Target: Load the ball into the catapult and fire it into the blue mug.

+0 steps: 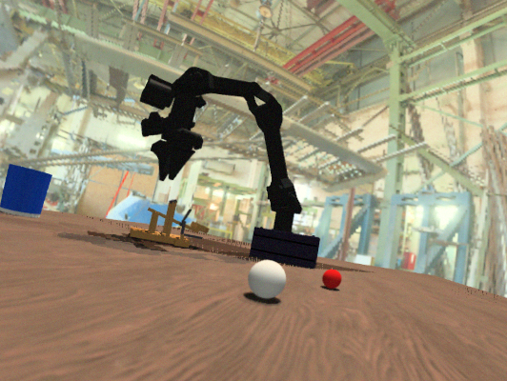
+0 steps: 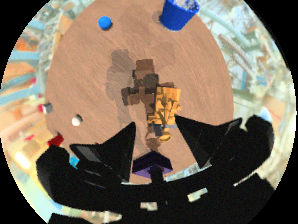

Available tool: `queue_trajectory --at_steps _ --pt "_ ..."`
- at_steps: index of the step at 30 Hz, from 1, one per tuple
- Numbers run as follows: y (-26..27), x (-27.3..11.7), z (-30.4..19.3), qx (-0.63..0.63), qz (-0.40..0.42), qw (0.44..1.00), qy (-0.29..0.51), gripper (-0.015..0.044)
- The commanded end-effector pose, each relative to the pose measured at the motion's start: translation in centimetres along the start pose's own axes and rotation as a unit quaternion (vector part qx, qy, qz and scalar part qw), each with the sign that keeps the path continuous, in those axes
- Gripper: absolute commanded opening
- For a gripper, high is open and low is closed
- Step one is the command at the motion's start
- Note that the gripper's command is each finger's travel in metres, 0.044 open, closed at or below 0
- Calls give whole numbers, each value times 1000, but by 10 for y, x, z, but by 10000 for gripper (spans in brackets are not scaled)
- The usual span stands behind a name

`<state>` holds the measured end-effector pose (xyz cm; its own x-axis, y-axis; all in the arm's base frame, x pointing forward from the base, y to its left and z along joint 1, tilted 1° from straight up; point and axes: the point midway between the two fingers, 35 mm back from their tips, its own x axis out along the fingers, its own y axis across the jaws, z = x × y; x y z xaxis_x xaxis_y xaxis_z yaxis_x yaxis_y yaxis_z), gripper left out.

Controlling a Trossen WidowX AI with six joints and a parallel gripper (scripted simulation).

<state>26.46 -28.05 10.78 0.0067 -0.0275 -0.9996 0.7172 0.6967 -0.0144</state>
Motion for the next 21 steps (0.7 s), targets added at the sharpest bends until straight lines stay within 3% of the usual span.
queue_trajectory --at_steps 1,10,17,21 --pt "42 10 -2 -36 3 999 2 300" --pt "201 42 -54 -158 9 987 0 300" --pt "300 66 -143 -254 13 967 0 300" --pt "329 76 -194 -295 14 955 0 300"
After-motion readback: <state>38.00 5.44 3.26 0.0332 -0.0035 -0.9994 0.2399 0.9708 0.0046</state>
